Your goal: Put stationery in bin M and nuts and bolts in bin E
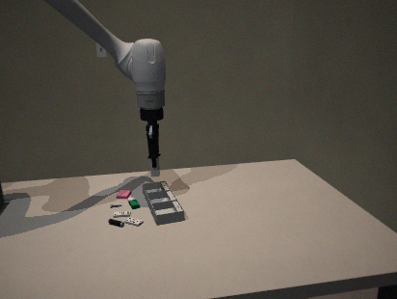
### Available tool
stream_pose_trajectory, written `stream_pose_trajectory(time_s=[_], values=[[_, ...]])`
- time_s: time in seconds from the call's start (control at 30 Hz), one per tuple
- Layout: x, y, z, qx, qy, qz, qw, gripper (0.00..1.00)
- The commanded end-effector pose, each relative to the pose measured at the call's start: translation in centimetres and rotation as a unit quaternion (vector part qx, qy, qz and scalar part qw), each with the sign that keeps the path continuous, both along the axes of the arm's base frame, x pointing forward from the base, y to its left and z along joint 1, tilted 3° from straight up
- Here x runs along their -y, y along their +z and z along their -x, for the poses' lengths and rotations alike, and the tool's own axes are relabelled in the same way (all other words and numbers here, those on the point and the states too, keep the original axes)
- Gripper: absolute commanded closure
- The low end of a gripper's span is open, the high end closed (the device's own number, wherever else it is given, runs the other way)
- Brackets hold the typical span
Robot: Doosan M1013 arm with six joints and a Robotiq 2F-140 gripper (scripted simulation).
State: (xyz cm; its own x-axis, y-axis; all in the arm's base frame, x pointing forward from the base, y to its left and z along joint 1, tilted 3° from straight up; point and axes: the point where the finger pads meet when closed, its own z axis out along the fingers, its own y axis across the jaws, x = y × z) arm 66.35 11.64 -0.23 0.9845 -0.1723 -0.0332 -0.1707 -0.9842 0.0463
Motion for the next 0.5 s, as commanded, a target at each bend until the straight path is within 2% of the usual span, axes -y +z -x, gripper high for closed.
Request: stream_pose_trajectory(time_s=[0.0, 0.17, 0.23, 0.43, 0.47], values=[[-0.1, 2.4, -0.1, 0.0, 0.0, 0.0, 1.0, 0.95], [-0.3, 6.6, -0.3, 0.0, 0.0, 0.0, 1.0, 0.95], [-0.3, 6.6, -0.3, 0.0, 0.0, 0.0, 1.0, 0.95], [-0.5, 11.5, -0.5, 0.0, 0.0, 0.0, 1.0, 0.95], [-0.5, 11.5, -0.5, 0.0, 0.0, 0.0, 1.0, 0.95]])
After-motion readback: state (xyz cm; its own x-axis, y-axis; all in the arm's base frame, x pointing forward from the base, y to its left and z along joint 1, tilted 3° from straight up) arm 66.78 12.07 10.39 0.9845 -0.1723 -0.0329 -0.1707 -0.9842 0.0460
